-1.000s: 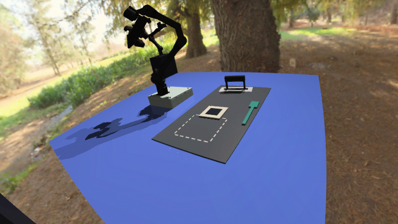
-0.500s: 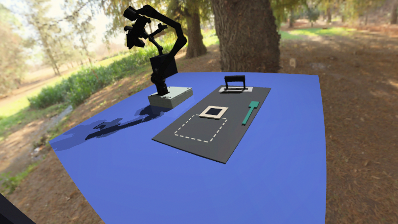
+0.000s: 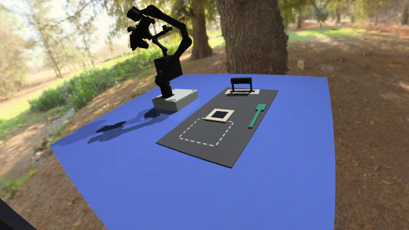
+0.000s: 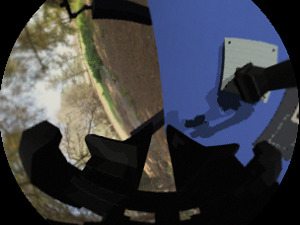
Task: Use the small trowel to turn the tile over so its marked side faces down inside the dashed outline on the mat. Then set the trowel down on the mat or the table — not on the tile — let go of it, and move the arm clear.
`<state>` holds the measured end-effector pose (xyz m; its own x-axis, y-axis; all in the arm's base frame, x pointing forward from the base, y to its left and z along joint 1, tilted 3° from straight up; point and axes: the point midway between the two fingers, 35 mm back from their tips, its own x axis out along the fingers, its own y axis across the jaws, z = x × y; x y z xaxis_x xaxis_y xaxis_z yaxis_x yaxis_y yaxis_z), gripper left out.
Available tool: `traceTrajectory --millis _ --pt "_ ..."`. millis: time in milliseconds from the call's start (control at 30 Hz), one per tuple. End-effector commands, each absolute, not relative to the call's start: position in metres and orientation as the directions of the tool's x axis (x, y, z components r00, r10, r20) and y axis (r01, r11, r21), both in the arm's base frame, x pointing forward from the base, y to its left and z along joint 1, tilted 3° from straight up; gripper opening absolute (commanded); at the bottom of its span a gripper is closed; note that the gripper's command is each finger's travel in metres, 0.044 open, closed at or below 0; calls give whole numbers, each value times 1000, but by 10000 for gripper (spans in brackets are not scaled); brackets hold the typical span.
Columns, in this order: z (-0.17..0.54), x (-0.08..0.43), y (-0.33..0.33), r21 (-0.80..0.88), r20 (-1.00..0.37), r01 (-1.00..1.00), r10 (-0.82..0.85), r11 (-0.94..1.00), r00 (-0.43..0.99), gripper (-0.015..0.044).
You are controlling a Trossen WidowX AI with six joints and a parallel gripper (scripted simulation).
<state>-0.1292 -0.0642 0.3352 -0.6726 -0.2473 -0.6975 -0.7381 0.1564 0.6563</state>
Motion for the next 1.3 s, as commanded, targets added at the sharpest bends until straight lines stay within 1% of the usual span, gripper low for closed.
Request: traceTrajectory --millis 0,33,167,567,767,900,933,1267 --pt "335 -129 -64 656 -697 -738 -247 156 -673 100" --pt "335 -129 -64 656 -697 -738 -247 156 -673 100" --pt "335 -129 -64 656 -697 -738 -247 156 -673 0" --pt "335 -129 -64 656 -697 -738 -247 156 -673 0" --pt "335 -129 -65 656 -698 -739 -250 152 -671 153" --pt "336 -129 -80 657 -708 -751 -296 57 -641 258" --pt "336 -128 -85 657 -711 -753 -309 28 -632 270" --pt "335 -116 -132 651 -739 -714 -425 -256 -522 270"
